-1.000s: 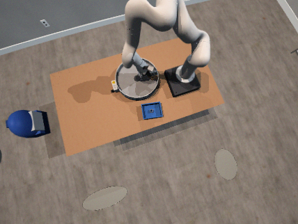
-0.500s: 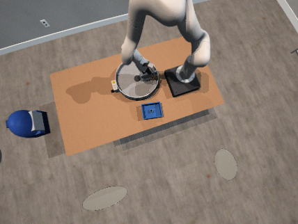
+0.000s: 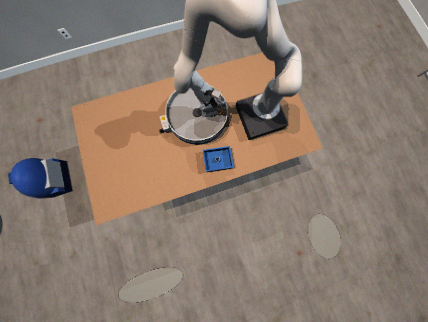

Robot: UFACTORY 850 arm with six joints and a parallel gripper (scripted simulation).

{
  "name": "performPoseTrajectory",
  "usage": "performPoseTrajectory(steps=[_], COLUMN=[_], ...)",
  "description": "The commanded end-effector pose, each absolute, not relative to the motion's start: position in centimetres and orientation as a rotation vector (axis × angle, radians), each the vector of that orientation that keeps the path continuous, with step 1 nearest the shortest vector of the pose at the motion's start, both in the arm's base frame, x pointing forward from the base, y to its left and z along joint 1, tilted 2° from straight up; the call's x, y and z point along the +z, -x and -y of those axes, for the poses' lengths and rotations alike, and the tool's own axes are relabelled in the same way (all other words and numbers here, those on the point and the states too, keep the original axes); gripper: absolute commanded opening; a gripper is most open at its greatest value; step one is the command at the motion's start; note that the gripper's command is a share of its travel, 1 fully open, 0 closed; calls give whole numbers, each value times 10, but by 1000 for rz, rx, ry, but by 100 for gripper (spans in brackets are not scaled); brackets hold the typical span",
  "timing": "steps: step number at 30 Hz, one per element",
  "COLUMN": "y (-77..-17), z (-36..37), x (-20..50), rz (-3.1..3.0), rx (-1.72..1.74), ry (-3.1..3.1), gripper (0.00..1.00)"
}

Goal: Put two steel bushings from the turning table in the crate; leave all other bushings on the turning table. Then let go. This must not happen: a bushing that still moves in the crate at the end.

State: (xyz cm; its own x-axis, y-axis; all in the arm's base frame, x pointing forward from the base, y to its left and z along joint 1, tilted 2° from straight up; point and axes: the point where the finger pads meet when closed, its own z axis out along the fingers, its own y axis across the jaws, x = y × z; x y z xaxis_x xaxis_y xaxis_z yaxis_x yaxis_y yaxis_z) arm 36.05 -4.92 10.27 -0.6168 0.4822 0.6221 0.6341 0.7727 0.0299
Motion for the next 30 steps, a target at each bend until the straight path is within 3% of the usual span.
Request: performPoseTrajectory(steps=[1, 14, 30], y=[-376, -480, -485], z=[50, 57, 57], x=[104, 108, 108], rz=[2359, 2359, 2359], rx=[-329, -329, -329], ry=[830, 830, 830], gripper=[0, 0, 0])
